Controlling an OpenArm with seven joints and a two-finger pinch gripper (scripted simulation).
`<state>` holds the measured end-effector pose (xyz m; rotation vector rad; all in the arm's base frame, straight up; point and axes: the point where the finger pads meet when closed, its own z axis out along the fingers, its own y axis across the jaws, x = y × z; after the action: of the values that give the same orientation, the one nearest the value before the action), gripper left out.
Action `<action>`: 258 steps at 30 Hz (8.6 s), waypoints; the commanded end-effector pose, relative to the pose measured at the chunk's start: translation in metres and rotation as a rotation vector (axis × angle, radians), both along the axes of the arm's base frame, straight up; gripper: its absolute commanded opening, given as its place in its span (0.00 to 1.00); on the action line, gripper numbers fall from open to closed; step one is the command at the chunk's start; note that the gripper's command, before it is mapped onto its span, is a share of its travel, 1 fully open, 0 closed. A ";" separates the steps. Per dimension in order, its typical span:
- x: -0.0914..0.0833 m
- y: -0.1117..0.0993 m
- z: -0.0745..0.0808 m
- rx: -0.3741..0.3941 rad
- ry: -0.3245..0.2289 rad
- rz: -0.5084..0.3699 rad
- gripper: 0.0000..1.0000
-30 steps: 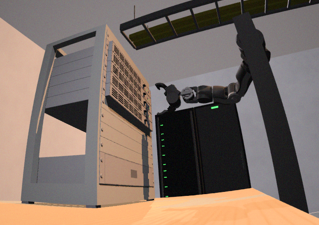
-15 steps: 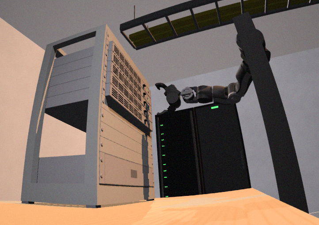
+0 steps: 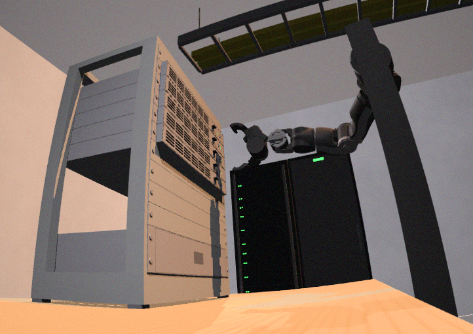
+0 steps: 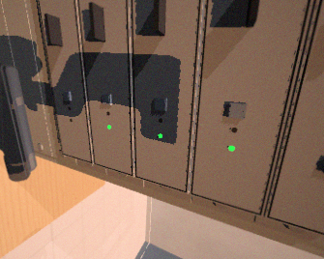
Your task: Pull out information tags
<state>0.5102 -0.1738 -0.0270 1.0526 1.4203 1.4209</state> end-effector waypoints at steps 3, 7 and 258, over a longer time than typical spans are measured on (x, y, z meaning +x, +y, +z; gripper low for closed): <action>0.000 0.001 0.004 -0.002 0.007 0.001 1.00; 0.000 0.000 0.035 -0.002 0.011 -0.001 1.00; -0.087 0.033 0.068 0.001 0.006 0.005 0.10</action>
<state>0.4238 -0.1411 0.0398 1.0589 1.4305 1.4181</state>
